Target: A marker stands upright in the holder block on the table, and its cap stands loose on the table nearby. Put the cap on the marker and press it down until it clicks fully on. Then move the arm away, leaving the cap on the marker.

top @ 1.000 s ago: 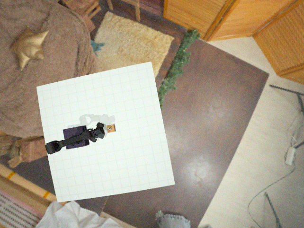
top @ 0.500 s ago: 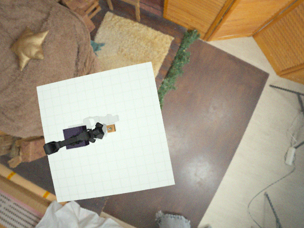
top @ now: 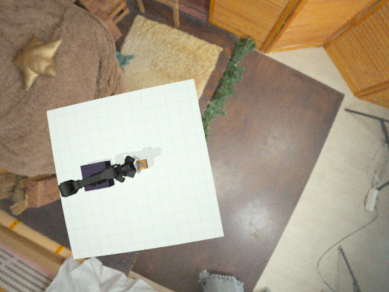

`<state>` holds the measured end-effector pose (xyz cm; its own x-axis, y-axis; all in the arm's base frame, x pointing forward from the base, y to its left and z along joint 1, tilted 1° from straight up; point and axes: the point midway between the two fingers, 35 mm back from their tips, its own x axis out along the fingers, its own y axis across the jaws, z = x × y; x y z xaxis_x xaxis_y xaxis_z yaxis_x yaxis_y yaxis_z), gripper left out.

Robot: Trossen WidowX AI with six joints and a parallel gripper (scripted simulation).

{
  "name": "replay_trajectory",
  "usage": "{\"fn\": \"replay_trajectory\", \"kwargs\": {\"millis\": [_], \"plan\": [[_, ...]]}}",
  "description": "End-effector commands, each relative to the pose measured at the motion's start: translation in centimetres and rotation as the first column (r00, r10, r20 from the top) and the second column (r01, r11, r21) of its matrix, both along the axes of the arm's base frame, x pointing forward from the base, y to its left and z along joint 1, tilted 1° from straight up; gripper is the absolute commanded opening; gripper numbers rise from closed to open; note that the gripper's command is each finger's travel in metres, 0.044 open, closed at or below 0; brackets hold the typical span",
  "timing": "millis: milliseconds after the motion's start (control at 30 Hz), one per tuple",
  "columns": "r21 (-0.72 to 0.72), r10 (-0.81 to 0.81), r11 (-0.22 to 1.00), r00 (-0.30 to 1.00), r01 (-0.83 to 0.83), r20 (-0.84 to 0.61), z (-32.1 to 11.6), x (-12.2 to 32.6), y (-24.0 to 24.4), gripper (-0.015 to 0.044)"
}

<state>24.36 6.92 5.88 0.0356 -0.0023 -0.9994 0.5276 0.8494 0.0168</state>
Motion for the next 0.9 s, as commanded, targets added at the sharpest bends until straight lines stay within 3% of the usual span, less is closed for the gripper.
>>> {"fn": "replay_trajectory", "kwargs": {"millis": [0, 867], "plan": [[0.003, 0.007, 1.0, 1.0, -0.007, 0.001, 0.7, 0.9, 0.2, 0.0], [0.003, 0.006, 1.0, 1.0, -0.006, 0.004, 3.8, 5.7, 1.1, 0.0]]}}
